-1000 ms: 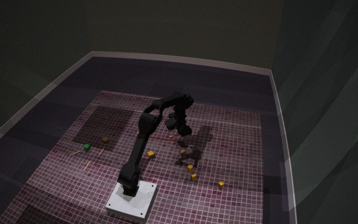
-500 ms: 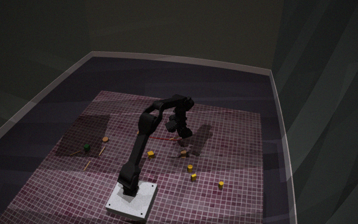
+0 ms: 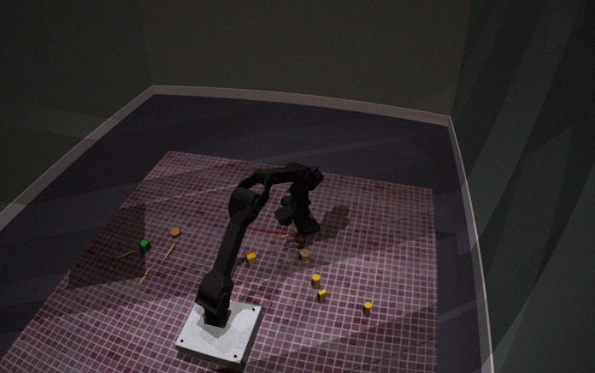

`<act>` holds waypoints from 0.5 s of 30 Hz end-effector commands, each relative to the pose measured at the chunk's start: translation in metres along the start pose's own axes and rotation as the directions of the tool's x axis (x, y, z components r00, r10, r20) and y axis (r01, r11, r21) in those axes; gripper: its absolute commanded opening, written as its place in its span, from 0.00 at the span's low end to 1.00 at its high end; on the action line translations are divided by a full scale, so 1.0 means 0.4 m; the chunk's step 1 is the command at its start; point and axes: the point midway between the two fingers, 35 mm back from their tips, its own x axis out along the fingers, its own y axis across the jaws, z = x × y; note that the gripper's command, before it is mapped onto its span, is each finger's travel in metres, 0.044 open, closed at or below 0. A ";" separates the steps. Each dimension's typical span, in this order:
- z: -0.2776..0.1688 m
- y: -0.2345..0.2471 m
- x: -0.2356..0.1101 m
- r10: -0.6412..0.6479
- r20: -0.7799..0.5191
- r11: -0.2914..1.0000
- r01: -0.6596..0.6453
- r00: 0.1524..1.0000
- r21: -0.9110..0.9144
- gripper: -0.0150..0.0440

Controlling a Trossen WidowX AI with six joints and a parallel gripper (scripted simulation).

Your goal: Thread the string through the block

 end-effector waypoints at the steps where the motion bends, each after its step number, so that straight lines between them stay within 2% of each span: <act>1: 0.004 0.011 0.003 0.001 -0.003 1.000 -0.001 1.000 -0.005 0.25; 15: 0.023 0.040 0.031 0.002 -0.002 1.000 -0.002 1.000 -0.005 0.25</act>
